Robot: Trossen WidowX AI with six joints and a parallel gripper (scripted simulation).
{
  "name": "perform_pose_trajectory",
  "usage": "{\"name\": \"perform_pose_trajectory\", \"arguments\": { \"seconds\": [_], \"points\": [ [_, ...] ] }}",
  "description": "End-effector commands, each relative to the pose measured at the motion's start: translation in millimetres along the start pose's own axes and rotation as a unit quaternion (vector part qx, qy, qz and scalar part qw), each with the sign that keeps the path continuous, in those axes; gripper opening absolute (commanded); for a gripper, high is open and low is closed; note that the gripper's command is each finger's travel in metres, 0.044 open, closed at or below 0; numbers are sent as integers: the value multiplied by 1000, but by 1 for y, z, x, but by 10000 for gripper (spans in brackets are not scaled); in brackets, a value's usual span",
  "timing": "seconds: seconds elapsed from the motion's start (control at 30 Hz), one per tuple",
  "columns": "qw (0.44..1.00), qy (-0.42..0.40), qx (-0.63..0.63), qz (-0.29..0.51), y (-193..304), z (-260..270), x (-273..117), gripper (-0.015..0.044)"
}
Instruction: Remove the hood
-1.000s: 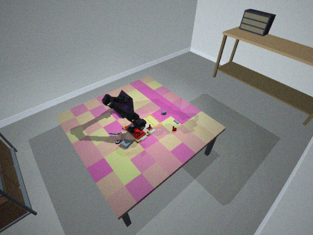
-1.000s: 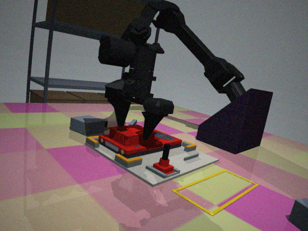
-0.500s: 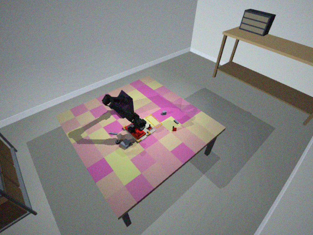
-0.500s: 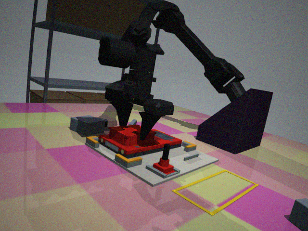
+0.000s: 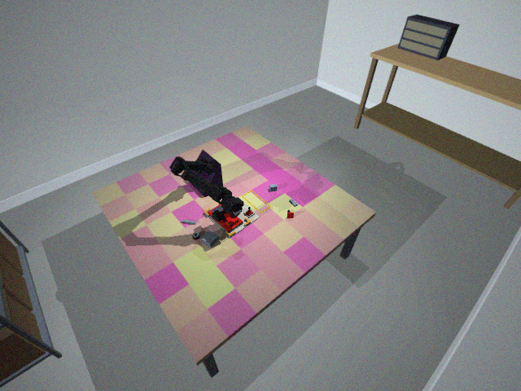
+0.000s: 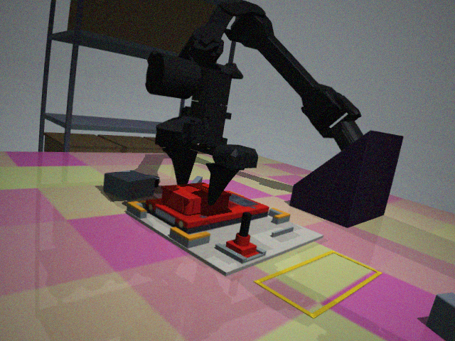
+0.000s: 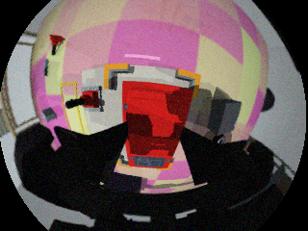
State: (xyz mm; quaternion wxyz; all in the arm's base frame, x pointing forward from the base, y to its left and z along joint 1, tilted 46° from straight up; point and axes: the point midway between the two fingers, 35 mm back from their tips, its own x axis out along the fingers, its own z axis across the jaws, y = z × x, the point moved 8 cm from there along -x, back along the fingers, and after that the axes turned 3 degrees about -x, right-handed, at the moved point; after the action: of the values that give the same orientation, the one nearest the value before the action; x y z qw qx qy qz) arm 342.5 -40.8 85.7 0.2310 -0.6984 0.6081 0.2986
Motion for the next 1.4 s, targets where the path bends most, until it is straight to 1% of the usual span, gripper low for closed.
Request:
{"name": "perform_pose_trajectory", "arguments": {
  "seconds": [0.0,1.1,1.23,1.37],
  "points": [
    [1000,1,2,-1,0,-1,-4,0],
    [1000,0,2,-1,0,0,-26,0],
    [1000,-1,2,-1,-1,0,-38,0],
    [1000,-2,2,-1,-1,0,-61,0]
  ]
}}
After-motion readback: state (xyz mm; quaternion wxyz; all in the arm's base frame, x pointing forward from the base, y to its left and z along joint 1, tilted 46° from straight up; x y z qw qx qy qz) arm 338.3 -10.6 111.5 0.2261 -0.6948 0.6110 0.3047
